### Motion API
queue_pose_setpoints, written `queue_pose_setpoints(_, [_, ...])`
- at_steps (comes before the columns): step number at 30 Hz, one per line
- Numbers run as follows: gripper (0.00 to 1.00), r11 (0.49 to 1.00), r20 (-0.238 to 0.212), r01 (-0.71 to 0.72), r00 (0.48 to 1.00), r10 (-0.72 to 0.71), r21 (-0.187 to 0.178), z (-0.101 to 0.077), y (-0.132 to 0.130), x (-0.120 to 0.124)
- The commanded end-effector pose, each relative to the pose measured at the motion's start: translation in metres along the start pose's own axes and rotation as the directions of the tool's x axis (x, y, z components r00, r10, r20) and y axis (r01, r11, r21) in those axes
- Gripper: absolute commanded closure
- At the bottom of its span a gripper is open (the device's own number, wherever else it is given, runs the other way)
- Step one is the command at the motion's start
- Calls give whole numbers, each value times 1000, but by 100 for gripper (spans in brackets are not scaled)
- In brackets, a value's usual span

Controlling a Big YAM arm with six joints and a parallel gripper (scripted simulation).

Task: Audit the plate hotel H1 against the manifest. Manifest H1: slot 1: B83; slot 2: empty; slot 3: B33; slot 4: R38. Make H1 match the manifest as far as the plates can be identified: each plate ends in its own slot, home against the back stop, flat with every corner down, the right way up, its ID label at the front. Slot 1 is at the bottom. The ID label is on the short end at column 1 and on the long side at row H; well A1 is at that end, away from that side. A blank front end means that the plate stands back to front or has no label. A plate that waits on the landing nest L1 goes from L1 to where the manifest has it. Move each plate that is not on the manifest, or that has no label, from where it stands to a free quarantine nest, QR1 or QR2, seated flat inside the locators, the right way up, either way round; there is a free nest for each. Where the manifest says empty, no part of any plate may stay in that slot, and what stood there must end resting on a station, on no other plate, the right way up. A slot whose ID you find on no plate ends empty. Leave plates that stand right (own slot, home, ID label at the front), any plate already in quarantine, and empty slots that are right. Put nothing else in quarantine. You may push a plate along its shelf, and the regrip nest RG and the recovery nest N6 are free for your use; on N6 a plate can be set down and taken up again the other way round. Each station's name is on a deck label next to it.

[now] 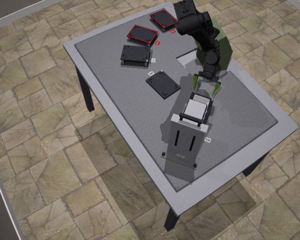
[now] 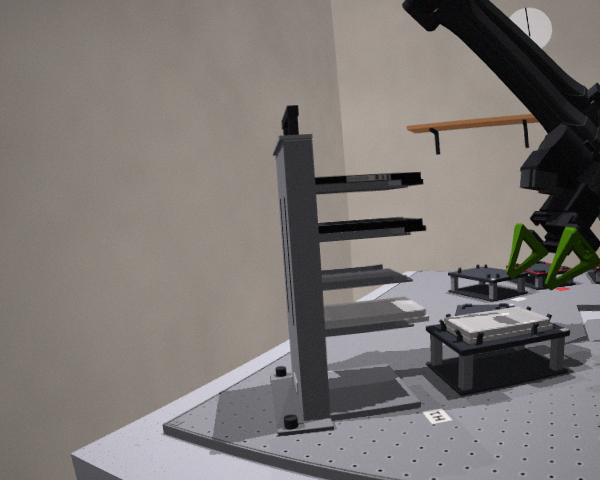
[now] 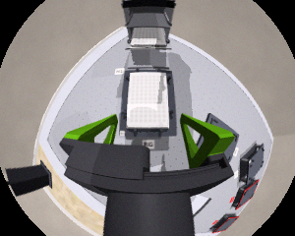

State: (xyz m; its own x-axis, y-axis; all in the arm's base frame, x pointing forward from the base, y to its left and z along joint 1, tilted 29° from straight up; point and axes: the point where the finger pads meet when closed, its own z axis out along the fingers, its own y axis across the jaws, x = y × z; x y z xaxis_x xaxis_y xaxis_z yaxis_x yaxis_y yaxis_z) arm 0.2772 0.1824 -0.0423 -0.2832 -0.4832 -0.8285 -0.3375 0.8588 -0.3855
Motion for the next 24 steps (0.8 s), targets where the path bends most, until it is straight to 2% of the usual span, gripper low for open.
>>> queue_pose_setpoints(1, [0,1000,-1,-10,1000,10,-14,-9,2,-3])
queue_pose_setpoints(7, [0,1000,-1,-10,1000,10,-14,-17,2,-9])
queue_pose_setpoints(10, [0,1000,10,-24,1000,24,-7,-12,3,-15])
queue_pose_setpoints(15, [0,1000,1,-12,1000,12,-14,-23,2,-16])
queue_pose_setpoints(17, [0,999,-46,-36,998,36,5,-9,-1,-25])
queue_pose_setpoints(24, [0,999,-218,-45,975,45,8,13,0,-48])
